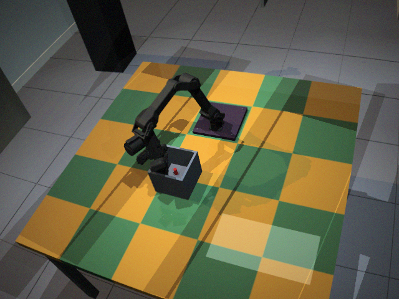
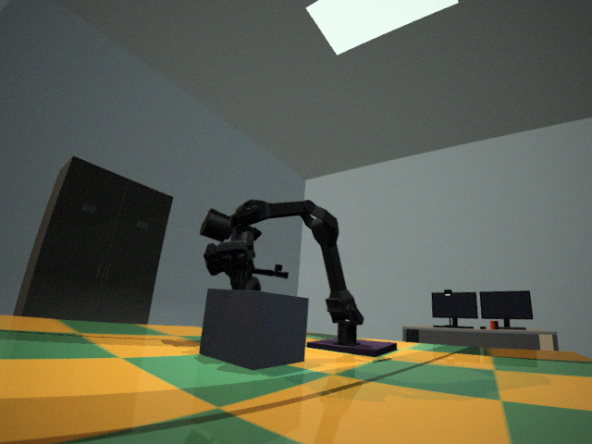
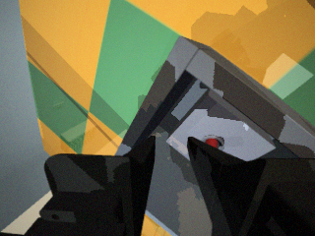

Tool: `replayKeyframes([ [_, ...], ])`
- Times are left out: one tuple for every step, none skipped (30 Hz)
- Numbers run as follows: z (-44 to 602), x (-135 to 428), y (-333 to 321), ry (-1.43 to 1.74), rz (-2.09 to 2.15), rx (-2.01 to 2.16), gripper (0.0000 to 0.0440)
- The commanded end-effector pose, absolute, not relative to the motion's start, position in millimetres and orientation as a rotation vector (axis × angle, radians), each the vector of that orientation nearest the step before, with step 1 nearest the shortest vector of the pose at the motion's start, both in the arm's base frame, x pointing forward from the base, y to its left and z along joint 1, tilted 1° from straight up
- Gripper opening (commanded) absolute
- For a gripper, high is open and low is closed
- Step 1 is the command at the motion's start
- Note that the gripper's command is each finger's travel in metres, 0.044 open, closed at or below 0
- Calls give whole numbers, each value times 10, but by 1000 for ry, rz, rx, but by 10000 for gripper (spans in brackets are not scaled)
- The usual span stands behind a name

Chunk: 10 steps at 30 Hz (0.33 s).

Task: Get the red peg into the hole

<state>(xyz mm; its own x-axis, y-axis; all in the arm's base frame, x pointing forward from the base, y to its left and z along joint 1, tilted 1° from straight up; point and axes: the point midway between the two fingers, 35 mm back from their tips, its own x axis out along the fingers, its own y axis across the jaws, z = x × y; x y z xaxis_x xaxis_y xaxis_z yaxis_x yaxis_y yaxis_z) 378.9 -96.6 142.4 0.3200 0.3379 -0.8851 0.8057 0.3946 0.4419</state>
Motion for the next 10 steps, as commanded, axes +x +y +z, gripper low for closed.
replayKeyframes([
  [1408,3849,-972,1270,-388,1192,142],
  [1418,3861,-980,1267,-380,1192,142],
  [1433,3873,-979,1263,-367,1193,142],
  [1448,3881,-978,1261,-356,1193,142],
  [1460,3891,-978,1258,-346,1194,142],
  [1475,3901,-977,1255,-335,1194,142],
  [1488,3911,-977,1252,-325,1193,142],
  [1503,3920,-976,1249,-314,1193,141],
  [1520,3930,-975,1245,-303,1192,141],
  [1535,3938,-973,1242,-293,1191,141],
])
